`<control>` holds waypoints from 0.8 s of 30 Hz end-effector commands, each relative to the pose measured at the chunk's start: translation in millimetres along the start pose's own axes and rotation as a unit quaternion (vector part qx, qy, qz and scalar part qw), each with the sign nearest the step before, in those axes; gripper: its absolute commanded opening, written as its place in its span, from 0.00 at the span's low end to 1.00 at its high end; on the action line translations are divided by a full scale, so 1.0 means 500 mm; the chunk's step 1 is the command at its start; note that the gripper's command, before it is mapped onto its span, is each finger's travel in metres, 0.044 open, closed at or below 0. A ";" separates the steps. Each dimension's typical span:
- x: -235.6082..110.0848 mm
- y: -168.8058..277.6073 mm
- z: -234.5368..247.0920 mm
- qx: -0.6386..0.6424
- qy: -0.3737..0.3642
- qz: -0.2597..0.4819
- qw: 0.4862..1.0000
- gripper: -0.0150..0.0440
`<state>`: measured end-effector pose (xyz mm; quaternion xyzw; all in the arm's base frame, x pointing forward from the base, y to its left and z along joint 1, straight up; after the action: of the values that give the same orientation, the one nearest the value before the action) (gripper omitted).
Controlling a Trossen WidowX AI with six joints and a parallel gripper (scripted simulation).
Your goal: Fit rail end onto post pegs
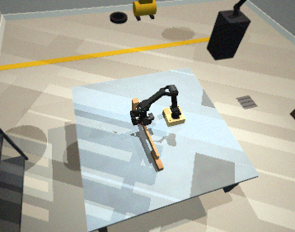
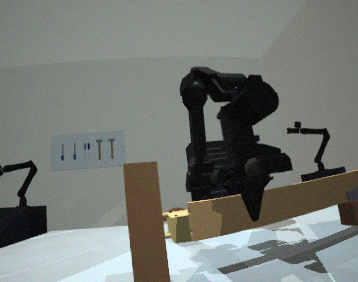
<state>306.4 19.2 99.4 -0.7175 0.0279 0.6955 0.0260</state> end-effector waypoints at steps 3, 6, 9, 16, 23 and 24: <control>0.000 0.003 -0.001 -0.002 0.000 -0.003 1.000 0.25; 0.001 0.005 -0.001 -0.002 0.000 -0.003 1.000 0.25; 0.001 0.006 -0.002 -0.002 0.000 -0.003 1.000 0.25; 0.003 0.011 -0.003 -0.002 0.000 -0.003 1.000 0.25; 0.005 0.015 -0.004 -0.002 0.000 -0.003 1.000 0.25; 0.005 0.015 -0.004 -0.002 0.000 -0.003 1.000 0.25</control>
<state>307.6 12.8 97.3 -0.7174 0.0259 0.6956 0.0270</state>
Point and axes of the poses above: the point midway between the two fingers, 35 mm back from their tips, its own x axis out along the fingers, its own z axis across the jaws, y = z × x, the point moved 6 cm from there along -x, back along the fingers, and after that the axes turned 11 degrees about x, right-handed, at the moved point
